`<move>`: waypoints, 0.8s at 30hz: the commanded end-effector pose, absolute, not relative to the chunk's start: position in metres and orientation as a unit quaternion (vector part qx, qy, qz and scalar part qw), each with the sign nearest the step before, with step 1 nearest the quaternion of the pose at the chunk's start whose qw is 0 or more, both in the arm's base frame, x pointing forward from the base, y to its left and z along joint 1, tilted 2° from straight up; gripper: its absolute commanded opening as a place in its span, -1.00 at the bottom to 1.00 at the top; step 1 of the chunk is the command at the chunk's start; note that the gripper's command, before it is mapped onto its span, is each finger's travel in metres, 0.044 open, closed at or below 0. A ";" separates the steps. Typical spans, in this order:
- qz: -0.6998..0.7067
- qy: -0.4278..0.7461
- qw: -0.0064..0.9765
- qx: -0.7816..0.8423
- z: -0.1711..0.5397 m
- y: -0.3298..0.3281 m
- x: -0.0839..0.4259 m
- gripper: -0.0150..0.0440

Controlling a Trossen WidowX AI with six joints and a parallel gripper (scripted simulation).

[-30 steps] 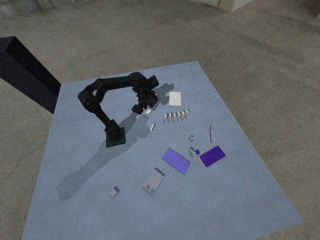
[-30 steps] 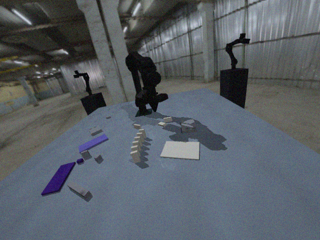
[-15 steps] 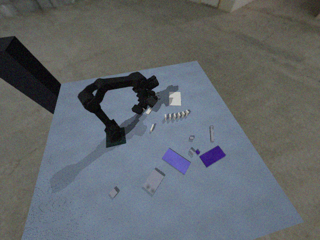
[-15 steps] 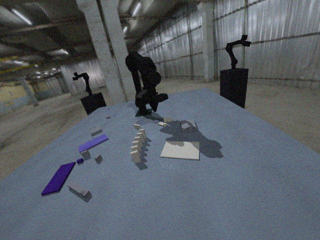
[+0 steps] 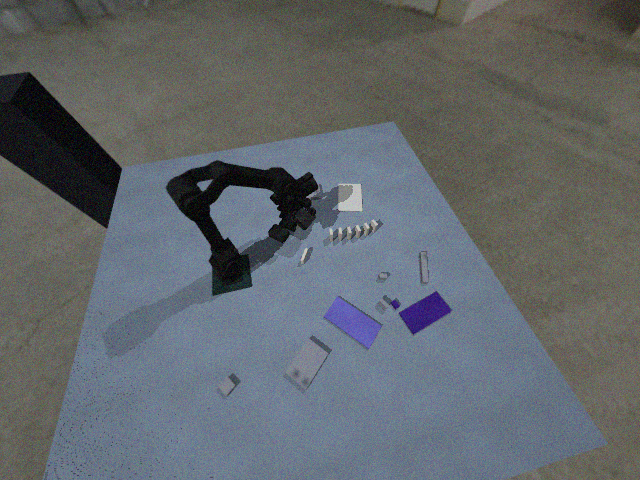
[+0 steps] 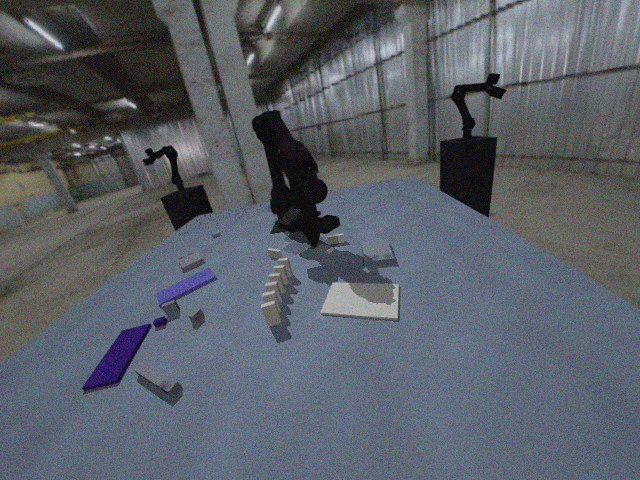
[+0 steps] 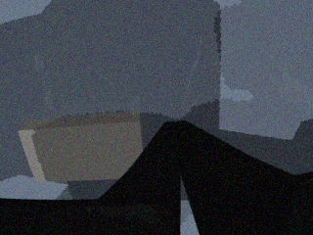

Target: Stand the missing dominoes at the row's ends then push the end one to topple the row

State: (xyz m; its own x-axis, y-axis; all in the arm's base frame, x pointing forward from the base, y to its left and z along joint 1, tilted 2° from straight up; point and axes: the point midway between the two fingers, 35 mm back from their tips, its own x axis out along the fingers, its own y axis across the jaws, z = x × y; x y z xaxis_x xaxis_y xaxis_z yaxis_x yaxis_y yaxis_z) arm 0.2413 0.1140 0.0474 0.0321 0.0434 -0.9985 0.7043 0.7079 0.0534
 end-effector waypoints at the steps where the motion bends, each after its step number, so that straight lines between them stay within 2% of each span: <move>1: -0.253 0.648 0.658 0.288 0.043 0.115 0.242 -0.49; 24: -0.237 0.648 0.667 0.281 0.050 0.133 0.266 -0.49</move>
